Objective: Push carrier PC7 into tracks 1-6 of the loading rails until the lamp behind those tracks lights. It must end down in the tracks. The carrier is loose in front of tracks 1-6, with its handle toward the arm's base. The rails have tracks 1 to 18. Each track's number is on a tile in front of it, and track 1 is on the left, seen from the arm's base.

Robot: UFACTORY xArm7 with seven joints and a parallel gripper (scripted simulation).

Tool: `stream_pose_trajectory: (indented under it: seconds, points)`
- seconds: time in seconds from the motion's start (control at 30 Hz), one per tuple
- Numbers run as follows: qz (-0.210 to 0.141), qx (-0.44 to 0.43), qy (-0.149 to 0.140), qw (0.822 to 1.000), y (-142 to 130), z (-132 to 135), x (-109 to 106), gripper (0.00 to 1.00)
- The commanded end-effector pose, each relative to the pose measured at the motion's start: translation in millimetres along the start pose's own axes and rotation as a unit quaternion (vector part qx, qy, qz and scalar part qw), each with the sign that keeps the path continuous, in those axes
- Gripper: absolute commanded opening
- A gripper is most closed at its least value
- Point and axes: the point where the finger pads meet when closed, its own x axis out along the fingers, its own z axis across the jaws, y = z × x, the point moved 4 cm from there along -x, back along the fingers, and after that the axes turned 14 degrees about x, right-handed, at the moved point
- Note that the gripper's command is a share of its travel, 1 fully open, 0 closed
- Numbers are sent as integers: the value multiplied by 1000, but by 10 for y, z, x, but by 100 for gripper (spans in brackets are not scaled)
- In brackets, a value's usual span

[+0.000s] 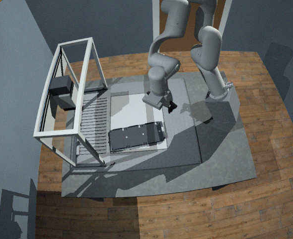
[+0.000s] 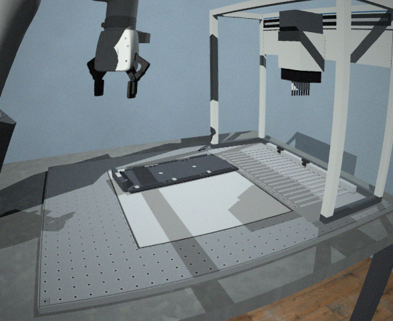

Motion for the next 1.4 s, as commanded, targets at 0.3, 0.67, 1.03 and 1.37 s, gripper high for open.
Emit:
stream_pose_trajectory:
  seconds: [0.3,0.67,1.03,1.37]
  points:
    - [17,-81,-7,997,388,286,119,100]
    - [29,-155,-15,987,643,567,273,100]
    - [35,-200,-21,979,817,817,439,100]
    - [41,-260,-30,964,931,1061,627,100]
